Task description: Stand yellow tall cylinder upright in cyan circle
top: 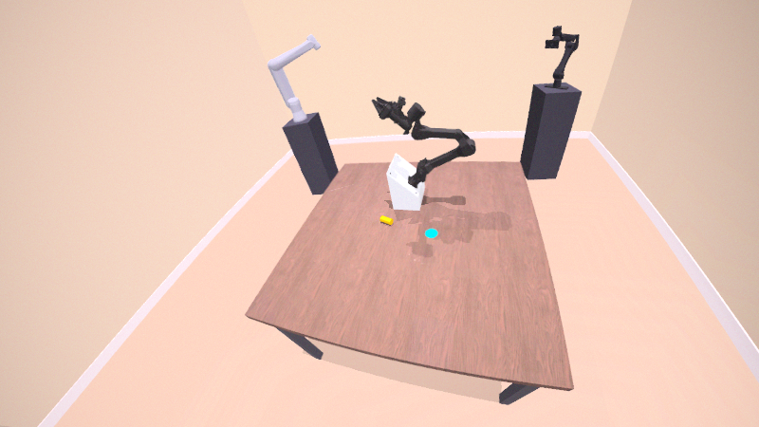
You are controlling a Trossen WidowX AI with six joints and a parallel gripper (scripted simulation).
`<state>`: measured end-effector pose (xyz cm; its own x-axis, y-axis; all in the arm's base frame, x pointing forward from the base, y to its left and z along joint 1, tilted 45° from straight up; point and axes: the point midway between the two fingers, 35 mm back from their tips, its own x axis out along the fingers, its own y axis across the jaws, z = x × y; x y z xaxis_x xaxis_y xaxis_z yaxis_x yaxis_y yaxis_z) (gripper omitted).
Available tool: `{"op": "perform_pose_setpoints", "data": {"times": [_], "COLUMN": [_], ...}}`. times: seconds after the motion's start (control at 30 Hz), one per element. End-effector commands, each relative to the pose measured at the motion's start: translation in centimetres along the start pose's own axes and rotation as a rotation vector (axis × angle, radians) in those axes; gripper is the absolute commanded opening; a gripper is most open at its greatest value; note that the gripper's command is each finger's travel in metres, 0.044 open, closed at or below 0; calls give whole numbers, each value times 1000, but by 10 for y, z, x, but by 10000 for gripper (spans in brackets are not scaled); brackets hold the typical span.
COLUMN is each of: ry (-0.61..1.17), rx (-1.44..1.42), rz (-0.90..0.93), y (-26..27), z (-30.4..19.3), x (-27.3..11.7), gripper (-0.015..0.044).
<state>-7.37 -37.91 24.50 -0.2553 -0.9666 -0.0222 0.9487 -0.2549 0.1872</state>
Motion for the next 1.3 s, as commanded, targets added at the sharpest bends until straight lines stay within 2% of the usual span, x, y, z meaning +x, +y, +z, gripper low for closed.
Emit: {"op": "perform_pose_setpoints", "data": {"times": [0.0, 0.1, 0.37, 0.57, 0.9, 1.27], "ry": [4, 57, 248, 416, 649, 813], "rx": [-4, -61, -284, -516, -889, -1231], "rz": [1, 23, 132, 284, 624, 1100], "y": [1, 8, 36, 61, 98, 123], "z": [-1, -15, -67, -116, -195, -265], "x": [0, 1, 0, -4, -34, -92], "gripper": [374, 309, 309, 309, 309, 309]}}
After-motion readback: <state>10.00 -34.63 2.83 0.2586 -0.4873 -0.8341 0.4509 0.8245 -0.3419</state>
